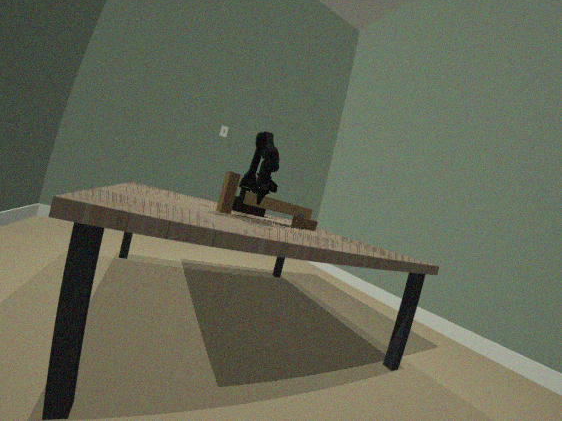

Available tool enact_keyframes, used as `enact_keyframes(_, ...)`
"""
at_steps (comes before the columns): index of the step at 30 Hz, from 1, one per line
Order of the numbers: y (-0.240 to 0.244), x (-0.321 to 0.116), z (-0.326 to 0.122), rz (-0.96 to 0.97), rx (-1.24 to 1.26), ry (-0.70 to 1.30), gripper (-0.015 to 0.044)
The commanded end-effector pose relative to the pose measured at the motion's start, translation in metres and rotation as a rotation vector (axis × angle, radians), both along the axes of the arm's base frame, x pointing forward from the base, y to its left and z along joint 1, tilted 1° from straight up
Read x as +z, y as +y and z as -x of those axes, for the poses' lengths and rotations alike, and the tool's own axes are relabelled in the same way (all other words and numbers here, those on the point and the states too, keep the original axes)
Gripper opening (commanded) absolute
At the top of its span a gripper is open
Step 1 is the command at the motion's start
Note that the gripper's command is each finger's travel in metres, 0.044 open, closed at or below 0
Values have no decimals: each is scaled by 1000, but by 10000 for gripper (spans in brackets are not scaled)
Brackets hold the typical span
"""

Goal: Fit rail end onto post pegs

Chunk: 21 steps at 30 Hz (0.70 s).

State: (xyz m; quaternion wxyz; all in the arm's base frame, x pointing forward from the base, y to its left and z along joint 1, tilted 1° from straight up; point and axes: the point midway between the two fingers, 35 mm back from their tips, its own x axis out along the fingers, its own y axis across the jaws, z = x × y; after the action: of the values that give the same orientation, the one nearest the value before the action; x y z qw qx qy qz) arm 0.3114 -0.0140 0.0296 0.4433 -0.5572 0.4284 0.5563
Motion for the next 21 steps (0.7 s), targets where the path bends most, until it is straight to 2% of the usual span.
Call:
enact_keyframes(1, 0, 3, 0, -3, -2, -2, 0)
enact_keyframes(21, 0, 0, 1, -3, -2, -2, 0)
